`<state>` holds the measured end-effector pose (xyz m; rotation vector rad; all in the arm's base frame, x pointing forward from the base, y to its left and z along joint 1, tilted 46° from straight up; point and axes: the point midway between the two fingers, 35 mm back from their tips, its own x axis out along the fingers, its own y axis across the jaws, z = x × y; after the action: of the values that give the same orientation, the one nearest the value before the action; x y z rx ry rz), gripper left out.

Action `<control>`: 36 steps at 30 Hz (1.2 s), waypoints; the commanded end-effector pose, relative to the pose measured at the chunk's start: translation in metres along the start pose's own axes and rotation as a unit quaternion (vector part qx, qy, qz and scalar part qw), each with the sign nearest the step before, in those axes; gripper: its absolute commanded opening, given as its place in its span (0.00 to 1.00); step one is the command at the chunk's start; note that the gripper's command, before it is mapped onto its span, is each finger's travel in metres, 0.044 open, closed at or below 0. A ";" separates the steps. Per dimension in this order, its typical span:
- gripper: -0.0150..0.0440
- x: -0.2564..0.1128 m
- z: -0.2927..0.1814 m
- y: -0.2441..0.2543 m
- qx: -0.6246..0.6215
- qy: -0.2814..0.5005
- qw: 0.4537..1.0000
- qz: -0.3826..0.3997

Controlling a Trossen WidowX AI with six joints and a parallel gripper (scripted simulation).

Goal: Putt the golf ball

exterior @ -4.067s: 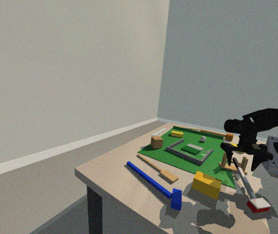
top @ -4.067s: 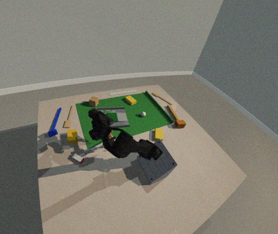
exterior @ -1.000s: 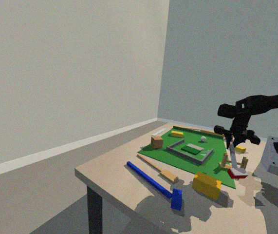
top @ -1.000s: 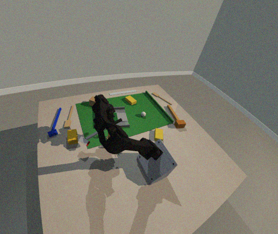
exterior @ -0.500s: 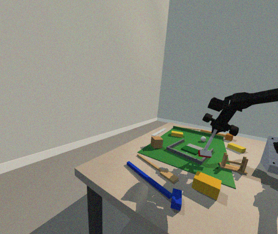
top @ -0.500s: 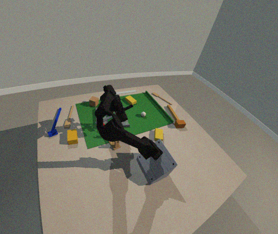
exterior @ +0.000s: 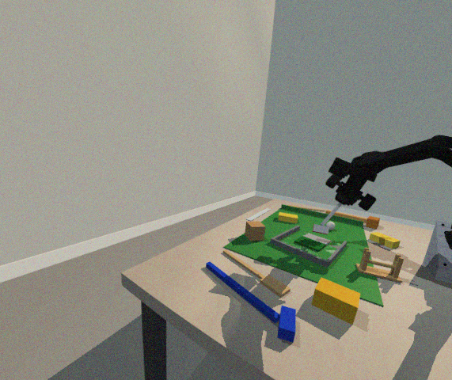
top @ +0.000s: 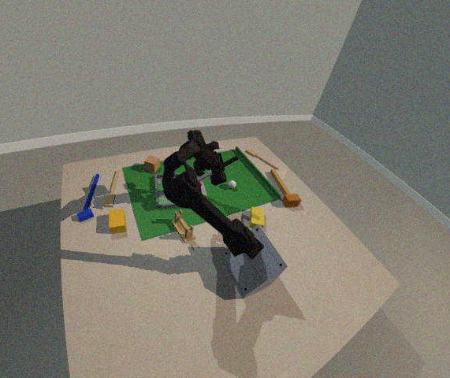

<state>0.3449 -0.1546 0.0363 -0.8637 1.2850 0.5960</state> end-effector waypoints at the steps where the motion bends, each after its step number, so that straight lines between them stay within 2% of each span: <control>1: 0.25 0.021 -0.037 -0.011 0.025 0.070 0.997 -0.002; 17: 0.25 0.076 -0.148 -0.011 0.073 0.277 0.958 0.026; 25: 0.25 0.077 -0.148 -0.010 0.074 0.279 0.957 0.027; 36: 0.25 0.103 -0.123 0.006 0.074 0.278 0.957 0.027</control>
<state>0.2931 -0.2650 -0.0651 -0.9097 1.8320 0.3077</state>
